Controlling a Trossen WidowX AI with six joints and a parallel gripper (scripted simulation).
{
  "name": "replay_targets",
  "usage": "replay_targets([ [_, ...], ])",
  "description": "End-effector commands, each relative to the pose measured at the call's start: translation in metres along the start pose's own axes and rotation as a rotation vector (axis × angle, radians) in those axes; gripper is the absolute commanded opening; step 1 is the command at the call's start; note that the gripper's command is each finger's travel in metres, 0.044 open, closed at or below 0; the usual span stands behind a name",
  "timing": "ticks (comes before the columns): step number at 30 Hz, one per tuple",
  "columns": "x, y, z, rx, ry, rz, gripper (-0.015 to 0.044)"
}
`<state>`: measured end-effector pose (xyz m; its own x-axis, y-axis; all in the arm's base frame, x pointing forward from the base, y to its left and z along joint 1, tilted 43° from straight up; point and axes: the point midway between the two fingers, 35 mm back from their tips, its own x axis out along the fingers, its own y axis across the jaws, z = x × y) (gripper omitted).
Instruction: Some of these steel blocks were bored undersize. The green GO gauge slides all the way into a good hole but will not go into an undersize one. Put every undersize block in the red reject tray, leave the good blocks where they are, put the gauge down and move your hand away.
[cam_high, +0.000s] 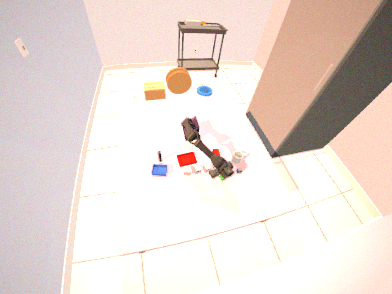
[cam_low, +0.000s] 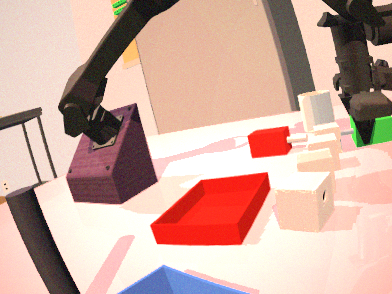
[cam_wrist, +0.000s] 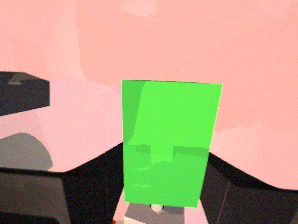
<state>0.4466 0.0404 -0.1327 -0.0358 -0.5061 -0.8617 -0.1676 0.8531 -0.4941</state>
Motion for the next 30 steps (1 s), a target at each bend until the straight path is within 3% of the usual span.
replay_targets([
  [1, -0.004, 0.001, 0.0, 0.007, -0.009, 0.003, 0.0],
  [30, -0.003, 0.001, -0.013, 0.006, -0.008, 0.003, 0.0],
])
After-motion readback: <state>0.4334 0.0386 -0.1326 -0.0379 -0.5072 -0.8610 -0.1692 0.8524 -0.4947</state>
